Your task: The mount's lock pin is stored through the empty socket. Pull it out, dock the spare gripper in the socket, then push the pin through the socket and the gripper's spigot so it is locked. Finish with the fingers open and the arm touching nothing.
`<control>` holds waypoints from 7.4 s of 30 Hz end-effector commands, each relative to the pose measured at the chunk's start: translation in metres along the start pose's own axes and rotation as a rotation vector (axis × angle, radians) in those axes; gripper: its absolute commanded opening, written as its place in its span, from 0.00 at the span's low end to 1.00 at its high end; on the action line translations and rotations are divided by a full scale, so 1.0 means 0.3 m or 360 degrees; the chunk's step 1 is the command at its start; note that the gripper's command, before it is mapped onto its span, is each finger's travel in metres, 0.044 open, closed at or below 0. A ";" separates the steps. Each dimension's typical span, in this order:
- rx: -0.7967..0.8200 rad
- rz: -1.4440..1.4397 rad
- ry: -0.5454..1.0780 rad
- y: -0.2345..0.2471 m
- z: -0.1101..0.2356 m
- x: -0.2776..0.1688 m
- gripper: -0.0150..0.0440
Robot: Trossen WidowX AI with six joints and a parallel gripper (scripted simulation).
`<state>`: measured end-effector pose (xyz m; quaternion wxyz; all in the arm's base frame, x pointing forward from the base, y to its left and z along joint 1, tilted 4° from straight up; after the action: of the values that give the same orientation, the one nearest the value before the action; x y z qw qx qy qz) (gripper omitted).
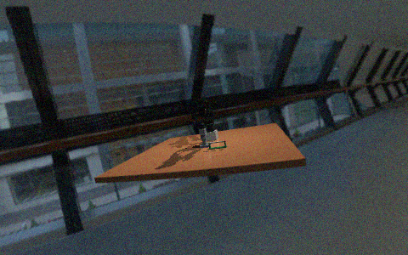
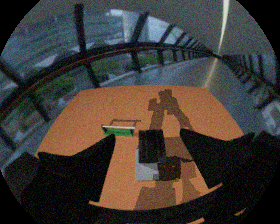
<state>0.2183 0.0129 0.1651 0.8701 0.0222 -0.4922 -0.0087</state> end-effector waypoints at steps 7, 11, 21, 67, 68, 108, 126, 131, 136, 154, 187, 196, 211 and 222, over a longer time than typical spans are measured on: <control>0.0004 0.0003 0.0001 0.008 0.034 0.056 1.00; 0.0009 0.0007 -0.0003 0.013 0.049 0.082 1.00; 0.0018 -0.0009 0.0027 0.041 0.044 0.065 0.87; 0.0111 0.1862 0.1271 0.516 -0.321 0.211 0.56; 0.0160 0.1919 0.1331 0.512 -0.353 0.210 0.56; 0.0727 0.2287 0.1755 0.395 -0.743 -0.085 0.56; 0.0726 0.2287 0.1755 0.382 -0.795 -0.169 0.56; 0.0726 0.2287 0.1755 0.378 -0.808 -0.193 0.56; 0.0726 0.2287 0.1756 0.374 -0.821 -0.217 0.56; 0.0726 0.2287 0.1756 0.373 -0.825 -0.224 0.25; 0.0727 0.2287 0.1755 0.396 -0.706 -0.024 0.25; 0.0738 0.2309 0.1761 0.393 -0.717 -0.042 0.25; 0.0751 0.2323 0.1758 0.402 -0.630 -0.065 0.25; 0.0760 0.2332 0.1756 0.404 -0.536 -0.094 0.25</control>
<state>0.3489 0.1388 0.0581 0.7400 -0.1141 0.1153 0.6527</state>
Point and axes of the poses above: the point midway between the two fingers, 35 mm back from their tips, its own z axis back along the fingers, its own y axis across the jaws, x = y × z, the point moved 3 cm from there along z, back along the fingers, and after that the axes turned 8 degrees about -z, right-handed, at the moved point
